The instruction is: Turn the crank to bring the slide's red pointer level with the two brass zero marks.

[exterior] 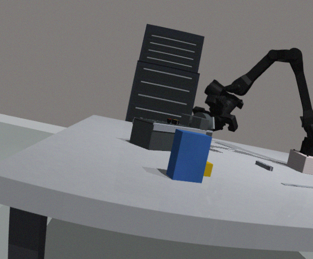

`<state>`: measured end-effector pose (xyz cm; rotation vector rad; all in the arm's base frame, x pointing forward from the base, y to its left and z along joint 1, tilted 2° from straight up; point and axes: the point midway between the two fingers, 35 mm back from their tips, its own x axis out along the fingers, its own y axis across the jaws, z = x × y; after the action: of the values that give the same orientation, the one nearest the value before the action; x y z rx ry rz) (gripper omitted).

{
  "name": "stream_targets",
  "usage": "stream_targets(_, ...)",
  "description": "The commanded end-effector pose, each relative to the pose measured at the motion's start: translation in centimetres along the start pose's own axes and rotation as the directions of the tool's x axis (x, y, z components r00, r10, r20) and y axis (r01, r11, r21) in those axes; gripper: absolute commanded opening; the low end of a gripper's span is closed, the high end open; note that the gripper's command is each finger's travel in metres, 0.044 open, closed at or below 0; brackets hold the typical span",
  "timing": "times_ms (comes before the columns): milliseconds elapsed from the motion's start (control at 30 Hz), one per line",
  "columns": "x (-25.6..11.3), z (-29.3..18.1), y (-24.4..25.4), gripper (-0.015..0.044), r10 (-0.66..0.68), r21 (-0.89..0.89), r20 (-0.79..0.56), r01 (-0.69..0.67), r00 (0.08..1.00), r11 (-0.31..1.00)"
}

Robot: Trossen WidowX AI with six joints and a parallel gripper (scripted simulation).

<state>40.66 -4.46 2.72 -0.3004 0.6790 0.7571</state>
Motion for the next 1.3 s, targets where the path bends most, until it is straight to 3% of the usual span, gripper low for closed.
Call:
stream_targets(0, 0.66, -0.63, 0.31, 0.0, 0.007, 0.01, -0.015, -0.007, 1.0, 1.0)
stream_targets(1267, 1.05, -1.0, 0.76, 0.0, 0.007, 0.01, -0.015, -0.007, 1.0, 1.0)
